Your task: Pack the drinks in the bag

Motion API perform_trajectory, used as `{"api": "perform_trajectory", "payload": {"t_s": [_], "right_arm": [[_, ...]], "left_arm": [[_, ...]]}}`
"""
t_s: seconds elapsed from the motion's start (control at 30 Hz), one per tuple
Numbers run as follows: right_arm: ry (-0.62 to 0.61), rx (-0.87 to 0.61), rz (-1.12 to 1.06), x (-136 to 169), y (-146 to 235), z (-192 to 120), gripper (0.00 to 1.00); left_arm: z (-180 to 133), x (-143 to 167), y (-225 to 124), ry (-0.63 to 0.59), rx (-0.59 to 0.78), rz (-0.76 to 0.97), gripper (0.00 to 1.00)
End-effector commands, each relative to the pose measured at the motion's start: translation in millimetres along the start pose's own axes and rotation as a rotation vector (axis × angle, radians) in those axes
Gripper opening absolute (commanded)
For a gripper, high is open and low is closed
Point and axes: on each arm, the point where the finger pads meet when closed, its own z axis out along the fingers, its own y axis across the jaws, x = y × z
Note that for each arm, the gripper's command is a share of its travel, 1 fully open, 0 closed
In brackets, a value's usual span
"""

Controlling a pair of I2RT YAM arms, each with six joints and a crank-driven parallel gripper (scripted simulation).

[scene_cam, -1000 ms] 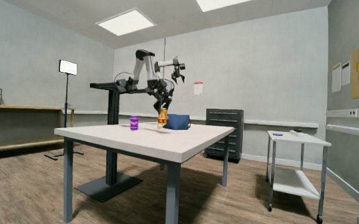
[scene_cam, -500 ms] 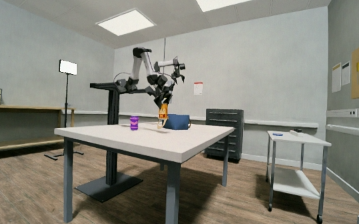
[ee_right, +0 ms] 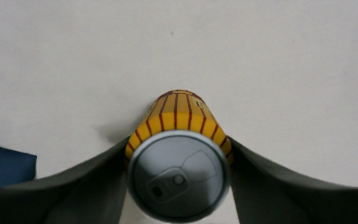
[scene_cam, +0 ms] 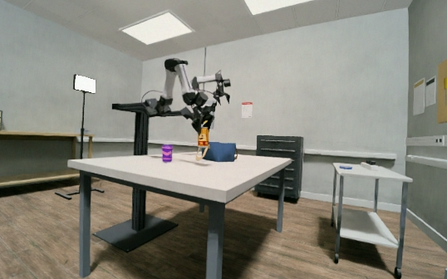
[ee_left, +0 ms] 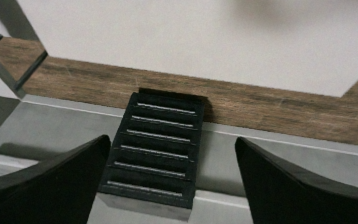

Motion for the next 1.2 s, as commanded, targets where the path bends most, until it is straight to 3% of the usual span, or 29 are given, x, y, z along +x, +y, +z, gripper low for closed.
{"api": "perform_trajectory", "payload": {"t_s": [0.0,0.13,0.2,0.3,0.4,0.47,0.7,0.73,0.77,0.8,0.87,0.9,1.17], "right_arm": [[-0.084,-0.018,0.026,-18.6,6.1,5.4,0.74],[-0.133,-0.011,0.039,-42.6,2.4,4.5,0.74],[-0.110,-0.011,0.033,-31.0,3.5,8.9,0.74],[-0.134,-0.008,0.038,-41.9,0.9,4.0,0.74],[-0.086,-0.014,0.027,-17.1,4.1,5.2,0.74],[-0.148,0.004,0.050,-51.0,0.8,-1.8,0.74],[-0.163,-0.016,0.042,-54.2,4.0,-1.5,0.74],[-0.044,-0.004,0.003,-28.0,1.9,-8.1,0.74],[-0.041,-0.003,-0.001,-28.9,1.4,-10.2,0.74],[-0.115,-0.004,0.029,-47.1,1.6,-7.8,0.74],[-0.115,-0.004,0.029,-47.1,1.6,-7.8,0.74],[-0.035,-0.002,0.018,-29.9,1.6,-15.0,0.74],[-0.062,0.001,0.008,-54.7,-0.7,-33.2,0.74]], "left_arm": [[-17.1,0.5,1.8,0.015,-0.046,-0.026,1.00],[-17.1,0.5,1.8,0.015,-0.046,-0.026,1.00],[-17.1,0.5,1.8,0.015,-0.046,-0.026,1.00],[-17.1,0.5,1.8,0.015,-0.046,-0.026,1.00],[-17.1,0.5,1.8,0.015,-0.046,-0.026,1.00],[-17.1,0.5,1.8,0.015,-0.046,-0.026,1.00],[-17.1,0.5,1.8,0.015,-0.046,-0.026,1.00],[-17.1,0.5,1.8,0.015,-0.046,-0.026,1.00],[-17.1,0.5,1.8,0.015,-0.046,-0.026,1.00],[-17.1,0.5,1.8,0.015,-0.046,-0.026,1.00],[-17.1,0.5,1.8,0.015,-0.046,-0.026,1.00],[-17.1,0.5,1.8,0.015,-0.046,-0.026,1.00],[-17.1,0.5,1.8,0.015,-0.046,-0.026,1.00]]}}
